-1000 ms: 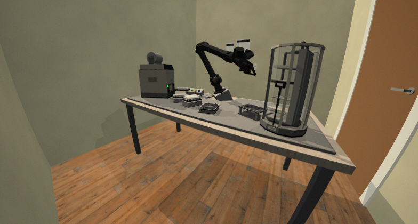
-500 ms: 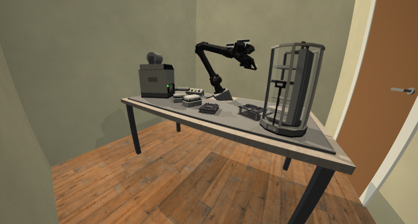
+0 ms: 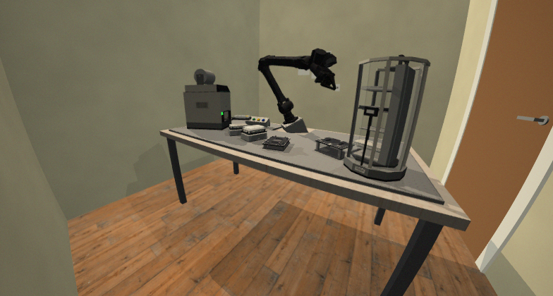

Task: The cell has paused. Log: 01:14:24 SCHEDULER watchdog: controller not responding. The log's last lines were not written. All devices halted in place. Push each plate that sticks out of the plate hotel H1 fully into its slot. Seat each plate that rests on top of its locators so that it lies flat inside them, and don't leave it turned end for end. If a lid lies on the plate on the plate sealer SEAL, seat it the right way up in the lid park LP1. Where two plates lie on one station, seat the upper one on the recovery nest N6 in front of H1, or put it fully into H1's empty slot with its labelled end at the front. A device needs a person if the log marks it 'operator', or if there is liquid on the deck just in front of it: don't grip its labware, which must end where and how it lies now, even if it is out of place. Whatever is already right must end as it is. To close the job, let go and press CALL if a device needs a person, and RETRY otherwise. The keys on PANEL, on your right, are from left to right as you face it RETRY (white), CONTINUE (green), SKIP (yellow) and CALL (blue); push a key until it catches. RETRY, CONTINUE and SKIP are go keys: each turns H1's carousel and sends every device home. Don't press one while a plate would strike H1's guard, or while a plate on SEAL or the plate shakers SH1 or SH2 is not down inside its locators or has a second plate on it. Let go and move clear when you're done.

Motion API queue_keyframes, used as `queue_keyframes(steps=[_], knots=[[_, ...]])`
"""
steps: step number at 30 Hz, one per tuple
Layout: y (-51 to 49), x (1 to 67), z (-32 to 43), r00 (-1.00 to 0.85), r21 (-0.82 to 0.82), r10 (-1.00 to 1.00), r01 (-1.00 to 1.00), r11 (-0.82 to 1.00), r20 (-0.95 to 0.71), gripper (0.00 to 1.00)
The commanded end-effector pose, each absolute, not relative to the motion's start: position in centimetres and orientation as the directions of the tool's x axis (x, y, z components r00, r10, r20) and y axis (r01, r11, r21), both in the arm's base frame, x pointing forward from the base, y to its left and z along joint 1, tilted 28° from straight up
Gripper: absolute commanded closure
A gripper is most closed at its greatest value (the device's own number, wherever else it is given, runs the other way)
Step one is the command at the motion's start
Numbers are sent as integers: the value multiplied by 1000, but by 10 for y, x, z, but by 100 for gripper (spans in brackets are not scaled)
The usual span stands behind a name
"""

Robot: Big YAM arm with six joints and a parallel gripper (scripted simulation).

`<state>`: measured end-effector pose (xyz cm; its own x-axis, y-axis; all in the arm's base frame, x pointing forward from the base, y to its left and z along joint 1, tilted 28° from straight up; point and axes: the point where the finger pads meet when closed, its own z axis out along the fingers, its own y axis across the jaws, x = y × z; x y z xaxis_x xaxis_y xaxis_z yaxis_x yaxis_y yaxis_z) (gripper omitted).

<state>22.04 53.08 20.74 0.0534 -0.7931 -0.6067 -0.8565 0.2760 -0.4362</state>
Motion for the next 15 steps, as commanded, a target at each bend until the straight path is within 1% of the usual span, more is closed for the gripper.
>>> queue_keyframes(steps=[1, 10, 12, 15], knots=[[548, 217, 238, -41, -389, -789, -853, 347, -613, 100], [516, 247, 249, -318, -375, -817, -767, 520, -481, 100], [516, 247, 249, -318, -375, -817, -767, 520, -481, 100], [508, 251, 252, -400, -377, -809, -735, 564, -431, 100]])
